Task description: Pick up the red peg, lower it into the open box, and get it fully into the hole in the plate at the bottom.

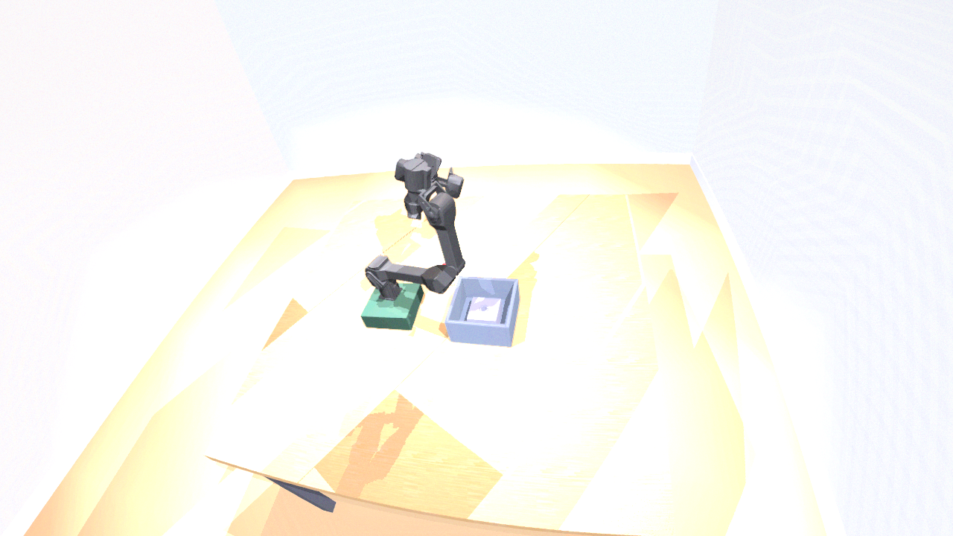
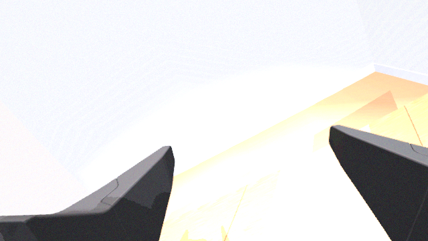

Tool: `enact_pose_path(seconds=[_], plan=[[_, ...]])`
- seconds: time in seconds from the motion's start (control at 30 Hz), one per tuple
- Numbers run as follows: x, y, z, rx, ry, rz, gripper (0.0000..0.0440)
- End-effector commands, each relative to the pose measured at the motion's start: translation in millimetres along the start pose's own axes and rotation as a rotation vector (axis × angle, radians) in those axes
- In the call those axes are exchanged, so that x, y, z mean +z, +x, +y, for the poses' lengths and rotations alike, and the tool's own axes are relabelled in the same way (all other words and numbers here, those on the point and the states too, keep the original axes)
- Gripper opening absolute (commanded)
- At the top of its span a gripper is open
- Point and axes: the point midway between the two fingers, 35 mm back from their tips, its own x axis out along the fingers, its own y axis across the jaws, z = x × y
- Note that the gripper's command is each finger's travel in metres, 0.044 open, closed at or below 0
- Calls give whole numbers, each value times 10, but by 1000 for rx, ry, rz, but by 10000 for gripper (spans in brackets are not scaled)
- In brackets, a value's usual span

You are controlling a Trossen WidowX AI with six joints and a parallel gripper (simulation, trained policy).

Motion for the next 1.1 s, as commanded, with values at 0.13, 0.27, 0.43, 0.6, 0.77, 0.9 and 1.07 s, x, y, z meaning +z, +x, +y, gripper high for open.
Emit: enact_pose_path(seconds=[0.13,0.27,0.43,0.6,0.77,0.9,1.07], plan=[[18,-188,118,-31,69,-21,440],[-29,-346,386,-79,85,-23,440],[-205,-415,763,-162,64,21,440],[-457,-350,1045,-278,67,93,440],[-731,-199,1197,-420,113,172,440],[-948,-49,1228,-545,177,232,440],[-1190,134,1171,-697,278,293,440]])
